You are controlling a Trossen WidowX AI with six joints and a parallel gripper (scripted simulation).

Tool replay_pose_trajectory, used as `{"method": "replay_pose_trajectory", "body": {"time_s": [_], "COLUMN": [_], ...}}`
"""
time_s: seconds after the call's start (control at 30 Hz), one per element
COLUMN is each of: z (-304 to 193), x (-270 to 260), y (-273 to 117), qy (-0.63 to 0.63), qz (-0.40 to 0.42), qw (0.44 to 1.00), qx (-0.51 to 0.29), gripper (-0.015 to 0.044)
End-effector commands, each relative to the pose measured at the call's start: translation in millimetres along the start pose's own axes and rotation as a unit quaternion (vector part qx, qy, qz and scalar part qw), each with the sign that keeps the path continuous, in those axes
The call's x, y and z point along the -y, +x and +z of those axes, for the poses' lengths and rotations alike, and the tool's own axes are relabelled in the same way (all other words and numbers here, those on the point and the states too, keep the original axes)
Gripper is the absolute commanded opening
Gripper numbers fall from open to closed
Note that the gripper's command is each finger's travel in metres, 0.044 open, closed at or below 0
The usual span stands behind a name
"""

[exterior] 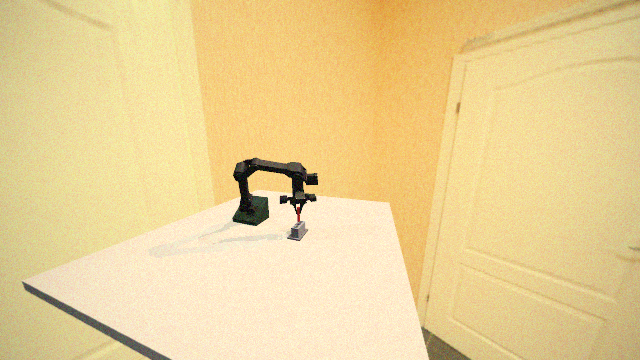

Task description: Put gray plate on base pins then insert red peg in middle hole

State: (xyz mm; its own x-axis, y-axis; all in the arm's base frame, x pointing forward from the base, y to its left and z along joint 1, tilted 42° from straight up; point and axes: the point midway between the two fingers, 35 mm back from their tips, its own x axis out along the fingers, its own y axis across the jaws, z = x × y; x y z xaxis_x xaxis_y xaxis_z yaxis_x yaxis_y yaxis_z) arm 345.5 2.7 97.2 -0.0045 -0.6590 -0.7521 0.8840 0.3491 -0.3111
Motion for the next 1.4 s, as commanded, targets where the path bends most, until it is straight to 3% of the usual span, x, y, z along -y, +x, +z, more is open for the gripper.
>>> {"method": "replay_pose_trajectory", "body": {"time_s": [0.0,1.37], "z": [1,2], "x": [2,1], "y": [1,17], "qy": [-0.001,-0.001], "qz": [-0.002,-0.002], "qw": [1.000,1.000], "qx": [0.000,0.000], "gripper": [0.0000,0.0000]}}
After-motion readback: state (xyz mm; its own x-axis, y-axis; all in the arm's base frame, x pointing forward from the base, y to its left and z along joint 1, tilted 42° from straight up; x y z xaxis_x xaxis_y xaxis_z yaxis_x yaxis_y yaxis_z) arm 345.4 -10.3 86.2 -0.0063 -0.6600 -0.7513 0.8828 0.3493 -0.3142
